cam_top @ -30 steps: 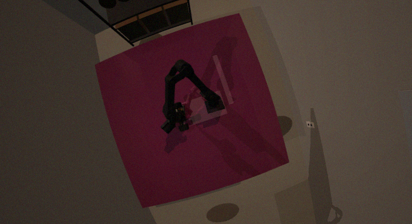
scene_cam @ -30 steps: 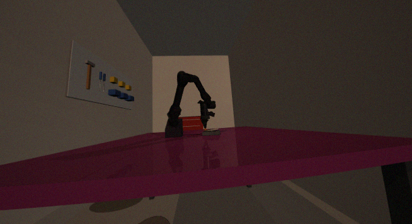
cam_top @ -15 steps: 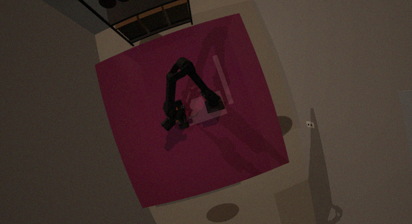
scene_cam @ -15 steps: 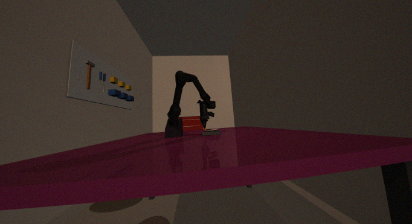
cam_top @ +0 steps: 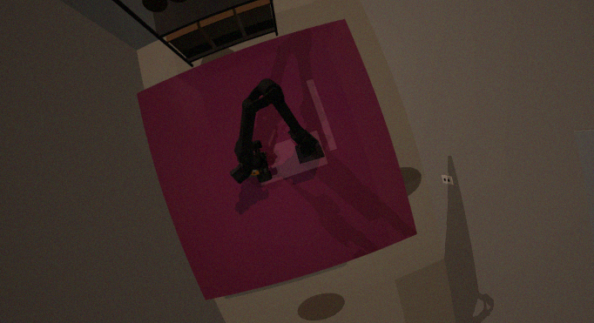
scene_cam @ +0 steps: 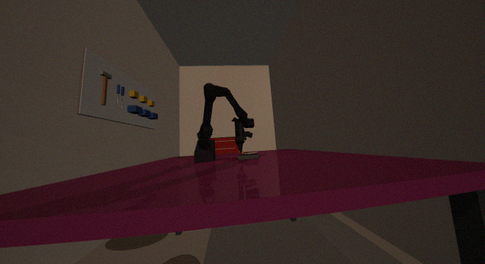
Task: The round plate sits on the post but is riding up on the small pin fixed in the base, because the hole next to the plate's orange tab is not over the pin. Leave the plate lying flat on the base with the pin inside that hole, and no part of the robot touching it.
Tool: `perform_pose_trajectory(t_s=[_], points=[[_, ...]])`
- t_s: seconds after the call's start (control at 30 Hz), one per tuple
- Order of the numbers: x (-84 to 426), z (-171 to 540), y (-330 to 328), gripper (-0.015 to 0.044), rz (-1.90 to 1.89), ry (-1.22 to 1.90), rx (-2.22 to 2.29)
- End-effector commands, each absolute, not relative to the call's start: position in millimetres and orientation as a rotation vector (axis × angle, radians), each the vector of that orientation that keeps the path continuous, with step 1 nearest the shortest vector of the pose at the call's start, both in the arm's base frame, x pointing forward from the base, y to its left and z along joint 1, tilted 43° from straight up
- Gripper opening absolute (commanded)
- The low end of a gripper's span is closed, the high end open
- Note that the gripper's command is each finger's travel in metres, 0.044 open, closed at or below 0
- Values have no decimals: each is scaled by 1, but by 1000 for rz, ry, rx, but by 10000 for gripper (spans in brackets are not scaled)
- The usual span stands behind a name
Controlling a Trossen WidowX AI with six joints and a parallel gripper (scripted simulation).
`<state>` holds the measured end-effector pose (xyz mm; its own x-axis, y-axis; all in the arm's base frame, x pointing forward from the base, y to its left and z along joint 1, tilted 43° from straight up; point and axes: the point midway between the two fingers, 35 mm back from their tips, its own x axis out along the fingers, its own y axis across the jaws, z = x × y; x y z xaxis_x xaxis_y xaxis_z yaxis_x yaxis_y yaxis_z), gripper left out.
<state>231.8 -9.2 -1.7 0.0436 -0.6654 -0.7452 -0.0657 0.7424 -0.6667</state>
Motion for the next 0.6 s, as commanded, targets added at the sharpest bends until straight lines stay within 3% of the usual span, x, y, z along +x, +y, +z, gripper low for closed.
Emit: perform_pose_trajectory(t_s=[0.0,0.57], points=[[233,3,-15,0,-513,1477,-638],[249,23,-31,0,-514,1476,-639]])
